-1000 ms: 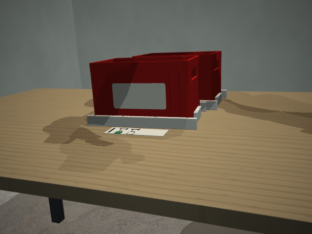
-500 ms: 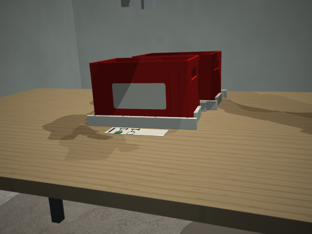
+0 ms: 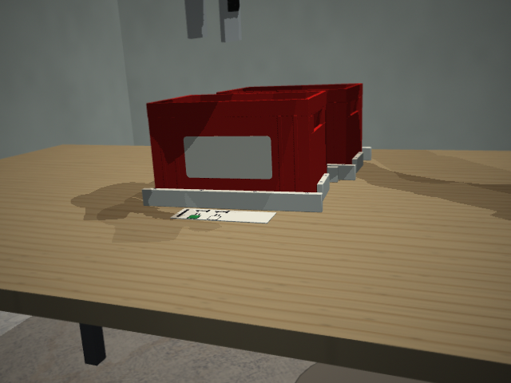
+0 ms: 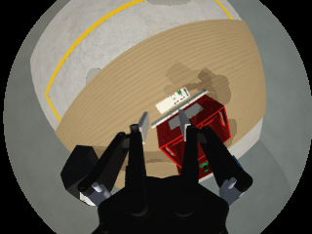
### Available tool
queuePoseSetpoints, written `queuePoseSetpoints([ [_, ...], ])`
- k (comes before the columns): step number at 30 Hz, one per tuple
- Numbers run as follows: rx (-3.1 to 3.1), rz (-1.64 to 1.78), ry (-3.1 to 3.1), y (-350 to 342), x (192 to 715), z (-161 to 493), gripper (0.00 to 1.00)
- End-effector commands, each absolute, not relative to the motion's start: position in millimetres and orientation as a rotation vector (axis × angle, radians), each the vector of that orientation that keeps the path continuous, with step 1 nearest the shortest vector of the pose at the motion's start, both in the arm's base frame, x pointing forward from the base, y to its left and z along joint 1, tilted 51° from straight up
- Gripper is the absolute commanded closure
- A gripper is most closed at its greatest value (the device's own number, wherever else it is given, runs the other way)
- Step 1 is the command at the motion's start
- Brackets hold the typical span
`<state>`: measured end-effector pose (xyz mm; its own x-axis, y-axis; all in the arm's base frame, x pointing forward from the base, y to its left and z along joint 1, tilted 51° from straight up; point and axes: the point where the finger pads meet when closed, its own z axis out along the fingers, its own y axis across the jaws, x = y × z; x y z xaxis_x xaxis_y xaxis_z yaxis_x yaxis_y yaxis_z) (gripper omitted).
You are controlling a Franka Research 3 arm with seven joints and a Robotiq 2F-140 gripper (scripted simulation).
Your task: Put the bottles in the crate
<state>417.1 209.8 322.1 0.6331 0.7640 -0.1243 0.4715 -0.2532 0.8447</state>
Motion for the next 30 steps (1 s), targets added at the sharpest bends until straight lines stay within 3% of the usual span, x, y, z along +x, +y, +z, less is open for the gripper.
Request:
queuePoseSetpoints([
  [1, 1.845, 0.327, 1.151, 204, 427, 326, 0.62],
  [30, 1.750, 0.227, 1.408, 134, 474, 367, 0.62],
])
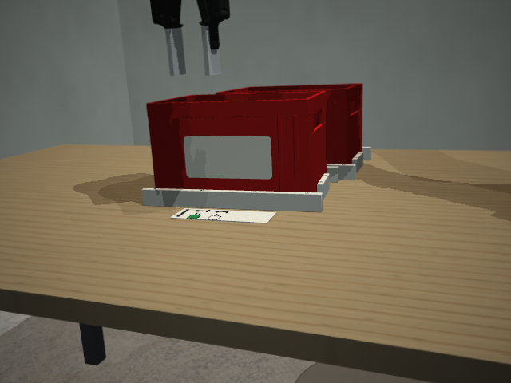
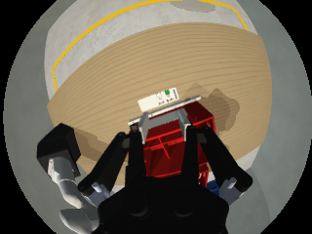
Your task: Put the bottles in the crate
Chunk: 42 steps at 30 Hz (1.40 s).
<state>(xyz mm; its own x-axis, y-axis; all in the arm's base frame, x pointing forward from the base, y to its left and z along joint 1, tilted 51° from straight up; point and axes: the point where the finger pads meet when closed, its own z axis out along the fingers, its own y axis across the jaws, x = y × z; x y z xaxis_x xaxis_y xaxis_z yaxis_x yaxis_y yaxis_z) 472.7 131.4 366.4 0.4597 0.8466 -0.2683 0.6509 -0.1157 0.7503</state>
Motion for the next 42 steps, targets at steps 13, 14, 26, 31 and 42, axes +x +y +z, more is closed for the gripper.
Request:
queuePoseSetpoints([
  [13, 1.673, 0.182, 1.518, 134.2, 473.9, 366.6, 0.62],
  [14, 1.673, 0.182, 1.518, 134.2, 473.9, 366.6, 0.62],
  [26, 1.673, 0.182, 1.518, 134.2, 473.9, 366.6, 0.62],
  [31, 1.673, 0.182, 1.518, 134.2, 473.9, 366.6, 0.62],
  [42, 1.673, 0.182, 1.518, 134.2, 473.9, 366.6, 0.62],
])
